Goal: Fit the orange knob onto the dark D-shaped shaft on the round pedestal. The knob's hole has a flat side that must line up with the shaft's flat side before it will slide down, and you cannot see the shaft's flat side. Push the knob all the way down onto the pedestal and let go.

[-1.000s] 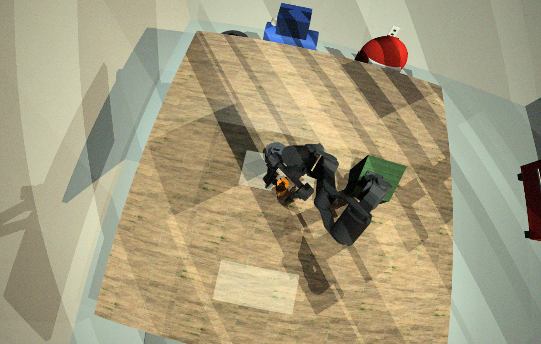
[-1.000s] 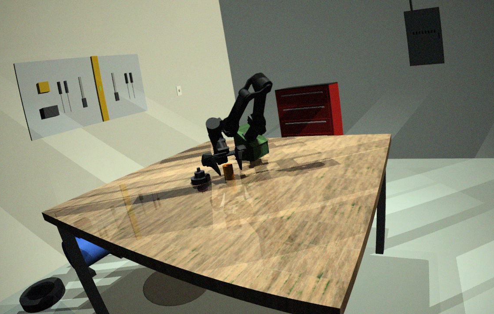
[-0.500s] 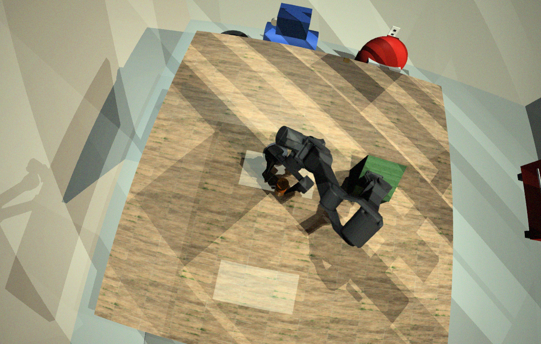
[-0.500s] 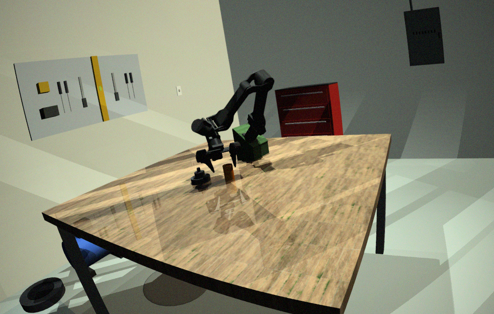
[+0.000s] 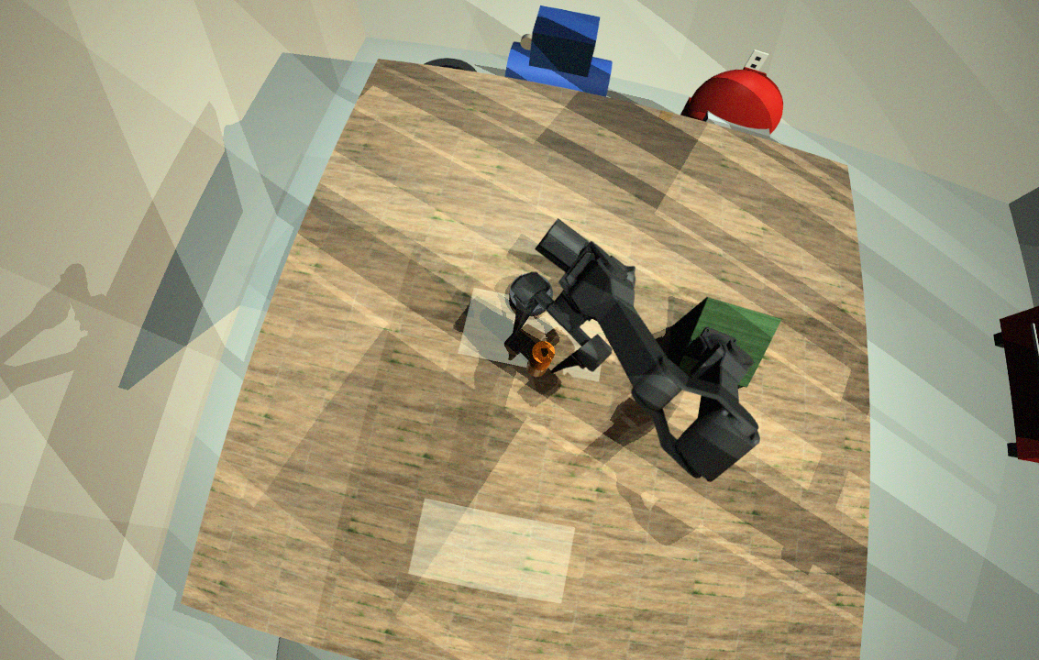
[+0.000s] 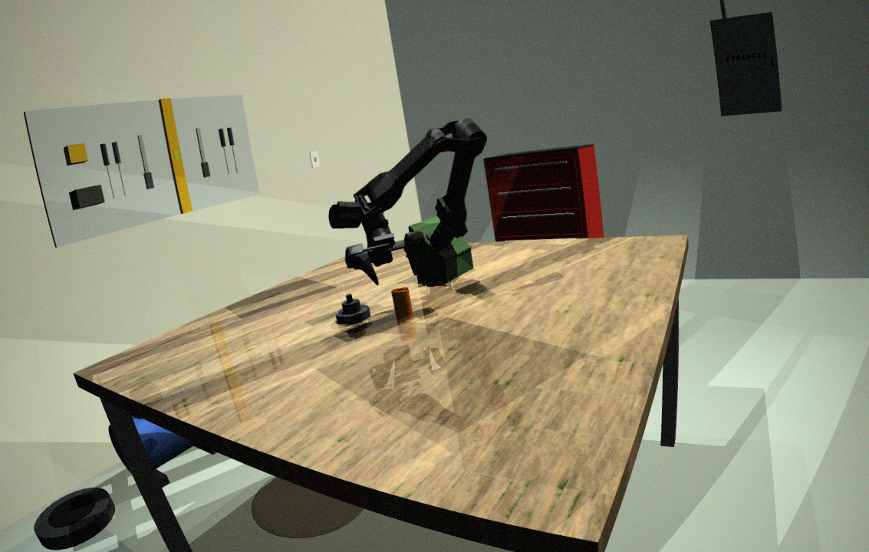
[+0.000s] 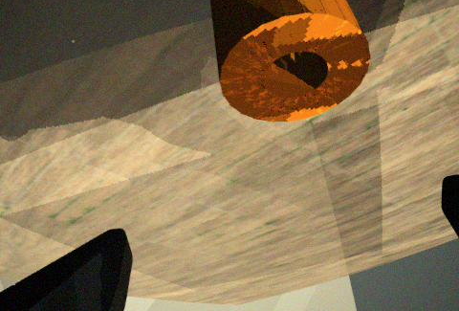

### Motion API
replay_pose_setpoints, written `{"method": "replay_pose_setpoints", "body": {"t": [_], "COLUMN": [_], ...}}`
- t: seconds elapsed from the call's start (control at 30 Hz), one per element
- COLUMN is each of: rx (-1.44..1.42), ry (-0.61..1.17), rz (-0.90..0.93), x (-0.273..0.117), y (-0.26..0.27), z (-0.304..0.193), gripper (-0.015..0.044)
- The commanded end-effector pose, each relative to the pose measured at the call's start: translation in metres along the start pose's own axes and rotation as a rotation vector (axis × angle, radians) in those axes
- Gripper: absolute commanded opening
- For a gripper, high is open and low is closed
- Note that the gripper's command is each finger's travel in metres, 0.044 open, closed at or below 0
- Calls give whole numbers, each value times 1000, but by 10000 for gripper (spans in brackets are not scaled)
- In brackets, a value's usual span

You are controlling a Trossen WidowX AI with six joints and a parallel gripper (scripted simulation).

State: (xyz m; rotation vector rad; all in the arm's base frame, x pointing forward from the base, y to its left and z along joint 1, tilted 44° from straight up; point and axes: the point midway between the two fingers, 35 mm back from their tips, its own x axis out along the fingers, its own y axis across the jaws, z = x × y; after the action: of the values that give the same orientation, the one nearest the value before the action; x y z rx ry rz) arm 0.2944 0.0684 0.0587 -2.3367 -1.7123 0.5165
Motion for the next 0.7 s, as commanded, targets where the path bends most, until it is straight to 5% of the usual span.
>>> {"method": "replay_pose_setpoints", "body": {"t": [0.0,0.2,0.47,0.67], "rx": [-18,-15,-19,-19], "ry": [34,-25,-695,-710], "rz": [-5,-7,-10,-10], "x": [-11,-10,-31,-32], "y": [-9,-7,-7,-8], "z": [-22,-21,-29,-29], "gripper": [440,440,440,440]}}
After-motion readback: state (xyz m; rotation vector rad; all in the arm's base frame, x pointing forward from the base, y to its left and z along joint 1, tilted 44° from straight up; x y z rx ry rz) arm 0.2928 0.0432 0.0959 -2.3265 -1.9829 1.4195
